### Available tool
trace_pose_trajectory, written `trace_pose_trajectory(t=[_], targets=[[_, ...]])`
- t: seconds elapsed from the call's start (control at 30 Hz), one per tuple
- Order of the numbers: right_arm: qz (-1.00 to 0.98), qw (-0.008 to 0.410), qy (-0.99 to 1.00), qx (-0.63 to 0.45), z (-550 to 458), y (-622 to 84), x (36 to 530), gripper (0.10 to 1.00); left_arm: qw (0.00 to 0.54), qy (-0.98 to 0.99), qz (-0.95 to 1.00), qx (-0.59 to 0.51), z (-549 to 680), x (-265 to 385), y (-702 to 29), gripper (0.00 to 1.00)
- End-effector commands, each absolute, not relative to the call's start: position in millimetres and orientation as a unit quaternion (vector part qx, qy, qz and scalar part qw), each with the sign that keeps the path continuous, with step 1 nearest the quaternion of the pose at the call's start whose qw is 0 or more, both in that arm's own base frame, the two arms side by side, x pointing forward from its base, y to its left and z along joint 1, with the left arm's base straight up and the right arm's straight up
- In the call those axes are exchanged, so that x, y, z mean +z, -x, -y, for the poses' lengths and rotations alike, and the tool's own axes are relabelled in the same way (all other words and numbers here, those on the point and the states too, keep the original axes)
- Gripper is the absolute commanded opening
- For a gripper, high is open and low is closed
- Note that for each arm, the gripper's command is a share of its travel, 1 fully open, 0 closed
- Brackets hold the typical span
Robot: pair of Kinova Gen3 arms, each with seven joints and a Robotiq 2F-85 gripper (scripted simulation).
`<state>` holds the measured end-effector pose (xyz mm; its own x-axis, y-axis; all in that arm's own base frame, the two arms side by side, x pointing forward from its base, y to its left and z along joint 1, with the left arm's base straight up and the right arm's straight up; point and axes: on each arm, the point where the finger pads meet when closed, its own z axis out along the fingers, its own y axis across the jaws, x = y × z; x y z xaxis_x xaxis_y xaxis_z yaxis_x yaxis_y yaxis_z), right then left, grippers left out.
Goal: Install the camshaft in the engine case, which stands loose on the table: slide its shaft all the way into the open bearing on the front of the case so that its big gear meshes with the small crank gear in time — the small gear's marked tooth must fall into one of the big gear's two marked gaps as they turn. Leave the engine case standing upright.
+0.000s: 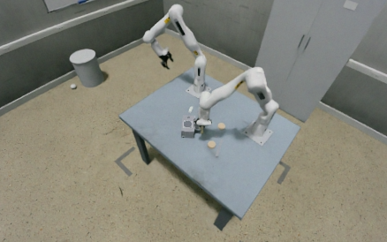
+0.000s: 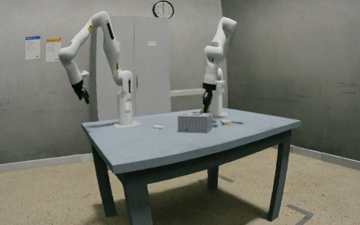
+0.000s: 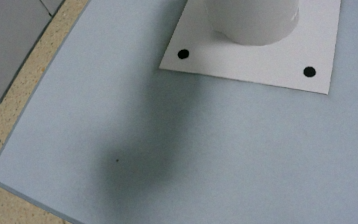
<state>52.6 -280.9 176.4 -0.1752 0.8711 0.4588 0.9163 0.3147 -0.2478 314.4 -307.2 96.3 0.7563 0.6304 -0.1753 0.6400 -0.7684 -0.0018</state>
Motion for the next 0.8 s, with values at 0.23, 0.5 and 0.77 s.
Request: trace_pose_trajectory(t=[0.23, 0.5, 0.77], targets=[[0.766, 0.267, 0.584, -0.042, 281.2, -52.7, 177.0, 1.0, 0.03, -0.937, -0.339, -0.082, 310.8, 97.2, -317.5, 0.17], [0.766, 0.267, 0.584, -0.042, 281.2, -52.7, 177.0, 1.0, 0.03, -0.937, -0.339, -0.082, 311.9, 97.2, -318.4, 0.17], [0.766, 0.267, 0.584, -0.042, 281.2, -52.7, 177.0, 1.0, 0.03, -0.937, -0.339, -0.082, 311.9, 97.2, -318.4, 0.17]])
